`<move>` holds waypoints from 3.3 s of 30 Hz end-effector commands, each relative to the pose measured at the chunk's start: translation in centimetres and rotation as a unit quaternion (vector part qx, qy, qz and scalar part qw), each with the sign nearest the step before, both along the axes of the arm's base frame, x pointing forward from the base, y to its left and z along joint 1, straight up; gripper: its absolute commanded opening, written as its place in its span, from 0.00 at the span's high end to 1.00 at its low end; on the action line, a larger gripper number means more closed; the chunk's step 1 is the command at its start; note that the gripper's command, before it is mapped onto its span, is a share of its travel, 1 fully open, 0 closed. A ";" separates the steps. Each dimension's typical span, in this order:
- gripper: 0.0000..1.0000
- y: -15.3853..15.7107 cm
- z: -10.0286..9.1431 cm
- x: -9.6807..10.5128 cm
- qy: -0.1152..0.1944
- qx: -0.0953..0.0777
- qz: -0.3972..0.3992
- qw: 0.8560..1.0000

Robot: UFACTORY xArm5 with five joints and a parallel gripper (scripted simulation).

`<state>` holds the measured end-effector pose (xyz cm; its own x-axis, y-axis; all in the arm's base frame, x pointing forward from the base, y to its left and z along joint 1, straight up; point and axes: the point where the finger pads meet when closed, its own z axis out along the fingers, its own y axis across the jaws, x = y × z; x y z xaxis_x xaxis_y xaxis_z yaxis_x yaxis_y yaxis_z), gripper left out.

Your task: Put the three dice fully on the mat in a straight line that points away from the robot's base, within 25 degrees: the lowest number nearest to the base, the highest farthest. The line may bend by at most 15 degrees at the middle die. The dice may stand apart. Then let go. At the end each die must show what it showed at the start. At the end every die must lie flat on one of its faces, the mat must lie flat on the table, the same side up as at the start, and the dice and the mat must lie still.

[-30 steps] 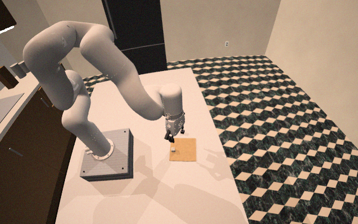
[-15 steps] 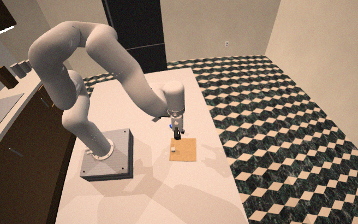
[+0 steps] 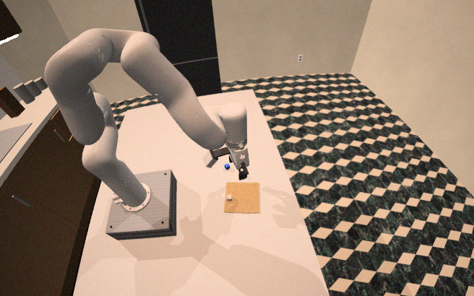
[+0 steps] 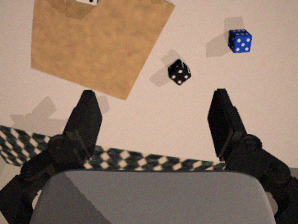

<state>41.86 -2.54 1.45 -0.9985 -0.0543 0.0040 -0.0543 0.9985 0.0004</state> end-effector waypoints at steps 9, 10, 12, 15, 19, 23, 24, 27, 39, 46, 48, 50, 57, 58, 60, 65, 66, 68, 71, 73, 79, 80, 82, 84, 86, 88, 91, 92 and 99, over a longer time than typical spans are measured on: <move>0.00 1.6 -0.2 1.4 -0.001 0.001 0.202 0.979; 0.00 1.6 -0.2 1.4 -0.001 0.001 0.202 0.979; 0.00 1.9 -0.3 1.6 -0.001 0.001 0.241 0.971; 0.00 2.3 -0.4 1.9 -0.001 0.001 0.288 0.958; 0.00 2.8 -0.5 2.2 -0.001 0.001 0.352 0.936; 0.00 3.1 -0.6 2.4 -0.001 0.001 0.379 0.925; 0.00 3.1 -0.6 2.4 -0.001 0.001 0.382 0.924; 0.00 3.1 -0.6 2.4 -0.001 0.001 0.383 0.924; 0.64 3.1 -0.6 2.4 -0.001 0.001 0.384 0.923; 0.64 3.1 -0.6 2.4 -0.001 0.001 0.384 0.923; 0.64 3.1 -0.6 2.4 -0.001 0.001 0.384 0.923; 0.64 3.1 -0.6 2.4 -0.001 0.001 0.384 0.923; 0.64 3.1 -0.6 2.4 -0.001 0.001 0.384 0.923; 0.64 3.1 -0.6 2.4 -0.001 0.001 0.384 0.923; 0.64 3.1 -0.6 2.4 -0.001 0.001 0.384 0.923; 0.64 3.1 -0.6 2.4 -0.001 0.001 0.384 0.923; 0.64 3.1 -0.6 2.4 -0.001 0.001 0.384 0.923; 0.64 3.1 -0.6 2.4 -0.001 0.001 0.384 0.923; 0.64 3.1 -0.7 2.4 -0.001 0.001 0.384 0.923; 0.64 3.1 -0.8 2.4 -0.001 0.001 0.385 0.923; 0.64 3.1 -1.1 2.4 -0.001 0.001 0.386 0.923; 0.64 3.1 -1.2 2.4 -0.001 0.001 0.386 0.922; 0.64 3.1 -1.4 2.4 -0.001 0.001 0.387 0.922; 0.64 3.1 -1.6 2.4 -0.001 0.001 0.388 0.922; 0.64 3.1 -1.9 2.4 -0.001 0.001 0.388 0.922; 0.64 3.1 -2.2 2.4 -0.001 0.001 0.388 0.922; 0.64 3.1 -2.6 2.4 -0.001 0.001 0.388 0.922; 0.64 3.1 -2.8 2.4 -0.001 0.001 0.388 0.922; 0.64 3.1 -3.6 2.5 -0.001 0.001 0.388 0.922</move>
